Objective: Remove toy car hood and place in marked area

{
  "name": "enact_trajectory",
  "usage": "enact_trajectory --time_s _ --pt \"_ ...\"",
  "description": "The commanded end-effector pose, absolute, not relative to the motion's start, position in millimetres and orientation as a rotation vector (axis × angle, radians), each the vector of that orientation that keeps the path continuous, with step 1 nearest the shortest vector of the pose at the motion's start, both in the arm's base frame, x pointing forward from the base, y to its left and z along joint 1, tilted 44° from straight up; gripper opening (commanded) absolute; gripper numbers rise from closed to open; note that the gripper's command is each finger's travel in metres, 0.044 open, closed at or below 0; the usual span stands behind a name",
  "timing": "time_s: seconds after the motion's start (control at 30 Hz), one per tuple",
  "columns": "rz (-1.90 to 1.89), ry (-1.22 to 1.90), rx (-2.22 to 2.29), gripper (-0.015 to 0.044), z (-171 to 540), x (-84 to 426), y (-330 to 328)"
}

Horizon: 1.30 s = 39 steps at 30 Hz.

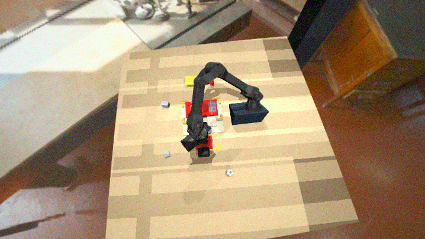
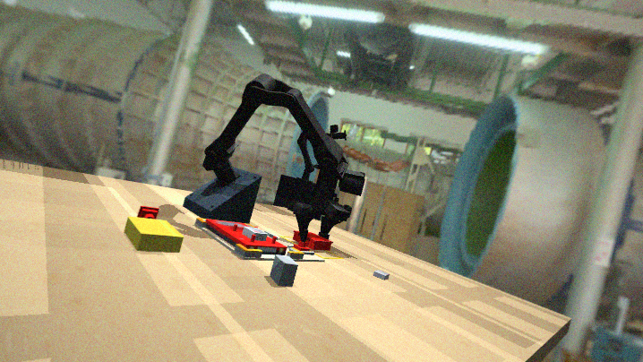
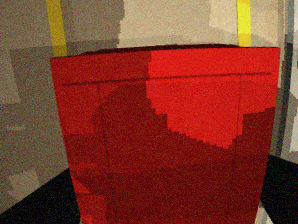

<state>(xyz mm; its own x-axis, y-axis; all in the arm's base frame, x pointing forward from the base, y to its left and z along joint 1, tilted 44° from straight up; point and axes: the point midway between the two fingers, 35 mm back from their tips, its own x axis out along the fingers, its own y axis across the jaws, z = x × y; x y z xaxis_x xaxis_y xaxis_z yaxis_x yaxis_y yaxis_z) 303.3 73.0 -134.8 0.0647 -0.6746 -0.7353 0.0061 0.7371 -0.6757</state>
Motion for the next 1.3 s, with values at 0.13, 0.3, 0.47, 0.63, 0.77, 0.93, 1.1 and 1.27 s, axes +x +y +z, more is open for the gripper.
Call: enact_trajectory --time_s 0.13,0.3,0.47,0.63,0.77,0.93,1.1,1.27 --pt "-0.56 1.432 -0.6 0.0 -140 302 69" --pt "-0.56 1.432 -0.6 0.0 -140 302 68" --pt "-0.562 1.43 -0.59 0.0079 -138 303 69" --pt "-0.562 1.43 -0.59 0.021 -138 303 69" --pt "-0.562 1.43 -0.59 0.0315 -138 303 69" --pt "-0.562 1.43 -0.59 0.044 -137 303 72" --pt "-0.565 1.434 -0.592 0.044 -104 302 105" --pt "-0.569 1.435 -0.594 0.044 -87 299 120"
